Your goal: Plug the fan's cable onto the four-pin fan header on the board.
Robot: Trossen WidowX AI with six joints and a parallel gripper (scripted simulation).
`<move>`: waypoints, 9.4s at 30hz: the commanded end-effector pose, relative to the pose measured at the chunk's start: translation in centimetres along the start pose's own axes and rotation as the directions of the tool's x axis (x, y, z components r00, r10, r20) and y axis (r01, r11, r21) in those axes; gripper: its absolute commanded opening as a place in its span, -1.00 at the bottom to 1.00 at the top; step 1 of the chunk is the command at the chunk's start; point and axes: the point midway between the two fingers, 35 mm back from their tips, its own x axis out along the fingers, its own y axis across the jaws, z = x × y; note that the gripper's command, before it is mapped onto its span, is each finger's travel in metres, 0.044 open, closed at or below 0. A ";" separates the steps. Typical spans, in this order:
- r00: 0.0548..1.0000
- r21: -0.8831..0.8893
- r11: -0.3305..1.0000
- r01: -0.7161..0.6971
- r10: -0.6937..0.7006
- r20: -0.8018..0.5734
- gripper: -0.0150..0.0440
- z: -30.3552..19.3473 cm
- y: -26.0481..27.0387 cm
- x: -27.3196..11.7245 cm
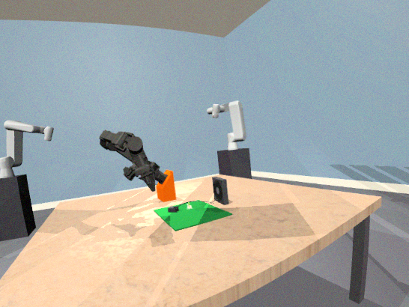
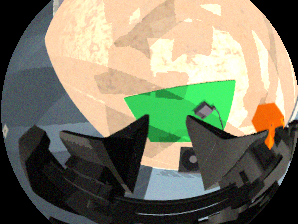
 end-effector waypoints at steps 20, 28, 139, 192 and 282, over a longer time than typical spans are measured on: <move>0.993 0.482 0.876 0.031 -0.081 0.083 0.22 -6.2 -9.3 1.2; 0.993 0.481 0.876 0.028 -0.079 0.086 0.22 -4.3 -10.5 7.1; 0.987 -0.094 0.988 0.122 -0.110 0.121 -0.49 -6.6 -9.3 1.1; 0.954 -0.915 -0.368 0.162 -0.177 0.240 -0.49 -7.6 -9.2 1.3; 0.813 -0.436 -0.733 -0.523 -0.275 -0.512 -0.49 -7.4 -13.5 5.4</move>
